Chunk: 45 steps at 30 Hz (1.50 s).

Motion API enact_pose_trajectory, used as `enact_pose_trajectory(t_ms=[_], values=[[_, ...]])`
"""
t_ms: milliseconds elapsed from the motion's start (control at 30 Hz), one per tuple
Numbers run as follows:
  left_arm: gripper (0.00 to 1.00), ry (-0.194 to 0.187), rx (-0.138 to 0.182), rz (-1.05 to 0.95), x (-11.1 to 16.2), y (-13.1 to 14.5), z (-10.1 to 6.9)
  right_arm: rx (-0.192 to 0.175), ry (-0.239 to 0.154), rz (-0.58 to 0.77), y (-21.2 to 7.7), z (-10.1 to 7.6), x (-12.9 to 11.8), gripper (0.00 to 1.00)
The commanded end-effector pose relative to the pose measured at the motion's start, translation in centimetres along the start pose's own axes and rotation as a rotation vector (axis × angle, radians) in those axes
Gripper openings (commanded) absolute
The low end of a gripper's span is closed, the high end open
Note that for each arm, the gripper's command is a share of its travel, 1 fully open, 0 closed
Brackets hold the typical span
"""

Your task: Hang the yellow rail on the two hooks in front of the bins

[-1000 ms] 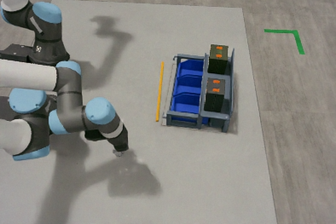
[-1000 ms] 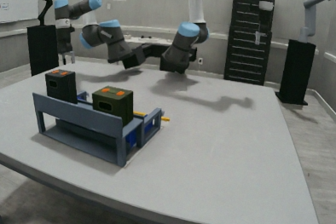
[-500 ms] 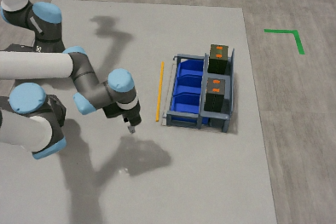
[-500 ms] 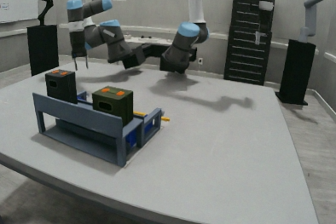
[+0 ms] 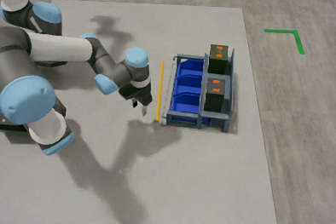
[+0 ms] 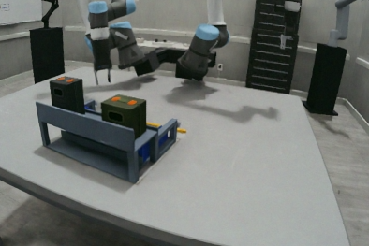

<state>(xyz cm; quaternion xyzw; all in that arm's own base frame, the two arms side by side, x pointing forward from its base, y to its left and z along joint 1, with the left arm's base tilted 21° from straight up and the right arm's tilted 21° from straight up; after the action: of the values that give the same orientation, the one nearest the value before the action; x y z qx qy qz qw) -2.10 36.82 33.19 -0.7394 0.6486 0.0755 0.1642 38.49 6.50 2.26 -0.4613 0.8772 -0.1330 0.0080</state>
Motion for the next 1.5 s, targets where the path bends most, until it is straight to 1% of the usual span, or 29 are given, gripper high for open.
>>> enact_pose_trajectory(t_ms=[0,33,133,200,467,567,700,767,900,1067,1467], values=[[1.00,-0.001,0.001,-0.001,0.0,0.1,0.0,0.001,0.029,-0.178,1.2,2.0,-5.9,1.00],[1.00,-0.001,0.001,-0.001,0.0,0.1,0.0,0.001,0.029,-0.178,1.2,2.0,-5.9,1.00],[1.00,-0.001,0.001,-0.001,0.0,0.1,0.0,0.001,0.046,-0.276,2.2,2.8,-8.8,1.00],[1.00,-0.001,0.001,-0.001,0.0,0.1,0.0,0.001,0.046,-0.276,2.2,2.8,-8.8,1.00],[1.00,-0.001,0.001,-0.001,0.0,0.1,0.0,0.000,0.089,-0.505,4.4,4.5,-15.4,1.00],[1.00,-0.001,0.001,-0.001,0.0,0.1,0.0,0.000,0.101,-0.570,5.1,5.1,-17.3,1.00],[1.00,-0.001,0.001,-0.001,0.0,0.1,0.0,0.000,0.112,-0.633,5.7,5.6,-19.2,1.00],[1.00,-0.001,0.001,-0.001,0.0,0.1,0.0,0.000,0.112,-0.633,5.7,5.6,-19.2,1.00],[1.00,-0.001,0.001,-0.001,0.0,0.1,0.0,0.000,0.120,-0.675,6.1,5.9,-20.4,1.00],[1.00,-0.001,0.001,-0.001,0.0,0.1,0.0,-0.001,0.125,-0.702,6.4,6.1,-21.2,1.00],[1.00,-0.001,0.001,-0.001,0.0,0.1,0.0,-0.001,0.126,-0.708,6.4,6.2,-21.3,1.00]])
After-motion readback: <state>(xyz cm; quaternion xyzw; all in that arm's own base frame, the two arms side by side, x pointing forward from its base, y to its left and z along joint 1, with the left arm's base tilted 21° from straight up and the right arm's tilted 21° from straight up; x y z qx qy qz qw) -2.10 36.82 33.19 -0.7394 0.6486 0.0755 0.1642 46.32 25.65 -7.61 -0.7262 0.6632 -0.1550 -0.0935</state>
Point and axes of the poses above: on each arm, the point where the finger pads meet when closed, its own z axis out along the fingers, its own y axis across the jaws, x = y × z, the point moved 1 cm from there along -z, back along the fingers, and after that the axes turned 6 degrees about -z, right-handed, at the moved point
